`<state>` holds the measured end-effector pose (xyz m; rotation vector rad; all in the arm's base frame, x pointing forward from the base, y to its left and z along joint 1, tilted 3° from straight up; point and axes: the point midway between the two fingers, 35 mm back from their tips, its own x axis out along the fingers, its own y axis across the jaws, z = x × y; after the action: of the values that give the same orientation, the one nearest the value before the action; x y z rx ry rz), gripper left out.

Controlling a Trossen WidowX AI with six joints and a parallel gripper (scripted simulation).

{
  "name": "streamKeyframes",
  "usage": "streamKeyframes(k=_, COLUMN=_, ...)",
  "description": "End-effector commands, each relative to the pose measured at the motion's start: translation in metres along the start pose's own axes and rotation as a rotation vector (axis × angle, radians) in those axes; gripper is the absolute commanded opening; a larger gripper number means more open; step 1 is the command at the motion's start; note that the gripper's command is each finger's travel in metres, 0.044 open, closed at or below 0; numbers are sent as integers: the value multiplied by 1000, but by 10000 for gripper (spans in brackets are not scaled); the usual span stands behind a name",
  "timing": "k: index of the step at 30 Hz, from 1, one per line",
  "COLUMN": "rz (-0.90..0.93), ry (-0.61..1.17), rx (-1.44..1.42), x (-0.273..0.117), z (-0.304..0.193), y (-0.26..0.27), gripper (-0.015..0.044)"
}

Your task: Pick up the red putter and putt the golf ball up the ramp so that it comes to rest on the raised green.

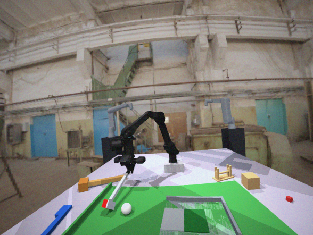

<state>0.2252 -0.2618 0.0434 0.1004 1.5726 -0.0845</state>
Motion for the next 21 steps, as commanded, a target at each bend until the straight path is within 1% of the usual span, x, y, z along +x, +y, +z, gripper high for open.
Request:
streamKeyframes(k=1, rz=-6, ry=-3, rx=-5, x=-2, z=2, y=-3, gripper=0)
streamKeyframes(k=6, rz=0, ry=0, rx=-1, x=-1, z=2, y=8, gripper=0)
streamKeyframes(k=11, rz=3, ry=-2, rx=-3, x=-3, z=9, y=70, gripper=0)
streamKeyframes(k=16, rz=7, ry=-4, rx=-5, x=-1, z=3, y=129, gripper=0)
streamKeyframes(k=21, rz=8, ry=-4, rx=-5, x=-4, z=1, y=136, gripper=0)
